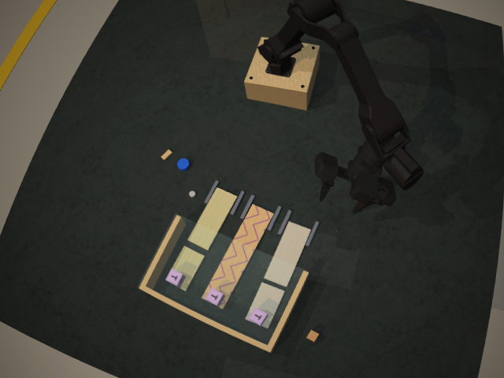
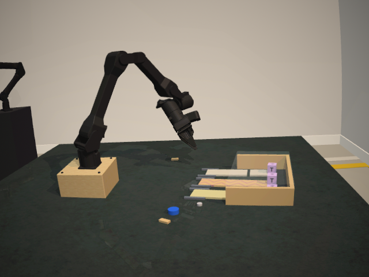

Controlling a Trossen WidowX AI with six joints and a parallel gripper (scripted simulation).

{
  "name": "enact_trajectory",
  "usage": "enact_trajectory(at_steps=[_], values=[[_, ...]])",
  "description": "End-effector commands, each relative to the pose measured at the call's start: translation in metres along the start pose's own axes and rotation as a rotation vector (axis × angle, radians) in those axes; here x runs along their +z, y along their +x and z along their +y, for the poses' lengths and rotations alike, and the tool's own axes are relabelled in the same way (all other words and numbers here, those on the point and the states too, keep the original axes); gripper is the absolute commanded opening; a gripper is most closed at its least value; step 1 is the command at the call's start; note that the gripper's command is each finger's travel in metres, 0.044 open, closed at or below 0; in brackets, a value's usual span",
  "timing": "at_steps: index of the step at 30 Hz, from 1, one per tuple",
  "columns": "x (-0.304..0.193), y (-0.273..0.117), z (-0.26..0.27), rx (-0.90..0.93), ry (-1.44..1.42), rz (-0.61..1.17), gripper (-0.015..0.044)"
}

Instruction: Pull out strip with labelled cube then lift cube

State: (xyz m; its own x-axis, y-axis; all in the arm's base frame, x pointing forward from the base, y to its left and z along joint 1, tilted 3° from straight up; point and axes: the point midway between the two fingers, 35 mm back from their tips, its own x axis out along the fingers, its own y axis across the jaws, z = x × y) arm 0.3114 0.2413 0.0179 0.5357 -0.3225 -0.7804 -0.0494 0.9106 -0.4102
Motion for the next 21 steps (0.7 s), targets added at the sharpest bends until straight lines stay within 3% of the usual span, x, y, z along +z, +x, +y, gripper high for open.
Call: enact_trajectory(at_steps=[1, 10, 21], values=[[0.001, 0.0, -0.002, 0.004, 0.003, 0.001, 0.04], [0.025, -0.005, -0.104, 0.203, 0.145, -0.053, 0.04], [0.012, -0.029, -0.22, 0.306, 0.222, -0.386, 0.04]])
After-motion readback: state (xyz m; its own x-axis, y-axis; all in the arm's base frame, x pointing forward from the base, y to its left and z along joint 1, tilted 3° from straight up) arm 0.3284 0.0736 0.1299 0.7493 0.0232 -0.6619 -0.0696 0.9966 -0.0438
